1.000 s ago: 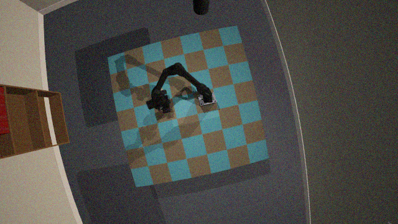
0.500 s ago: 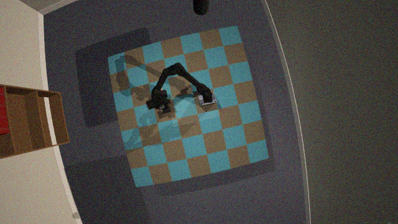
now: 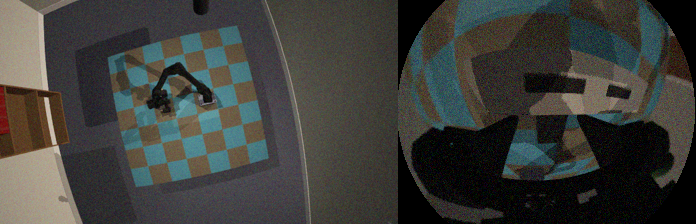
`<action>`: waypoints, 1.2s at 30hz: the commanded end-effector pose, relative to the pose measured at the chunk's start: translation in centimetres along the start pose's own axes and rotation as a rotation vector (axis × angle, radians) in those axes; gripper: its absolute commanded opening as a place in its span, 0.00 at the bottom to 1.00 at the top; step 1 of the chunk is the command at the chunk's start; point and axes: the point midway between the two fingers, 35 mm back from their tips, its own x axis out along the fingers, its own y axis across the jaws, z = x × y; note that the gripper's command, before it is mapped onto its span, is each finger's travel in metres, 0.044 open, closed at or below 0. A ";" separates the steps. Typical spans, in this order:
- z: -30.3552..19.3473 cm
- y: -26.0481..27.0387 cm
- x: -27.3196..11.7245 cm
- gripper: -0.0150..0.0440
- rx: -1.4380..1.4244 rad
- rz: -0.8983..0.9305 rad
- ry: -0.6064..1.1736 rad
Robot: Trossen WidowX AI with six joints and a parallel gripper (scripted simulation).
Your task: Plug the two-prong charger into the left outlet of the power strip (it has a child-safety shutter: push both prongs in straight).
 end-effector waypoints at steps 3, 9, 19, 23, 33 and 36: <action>-0.3 0.1 0.1 1.00 -0.001 0.001 -0.002; -0.5 0.1 0.1 1.00 0.001 0.001 -0.004; -0.8 0.1 0.1 1.00 0.004 0.002 -0.009; -0.9 0.1 0.1 1.00 0.006 0.002 -0.010; -1.1 0.1 0.1 1.00 0.007 0.003 -0.012; -1.3 0.1 0.2 1.00 0.007 0.003 -0.012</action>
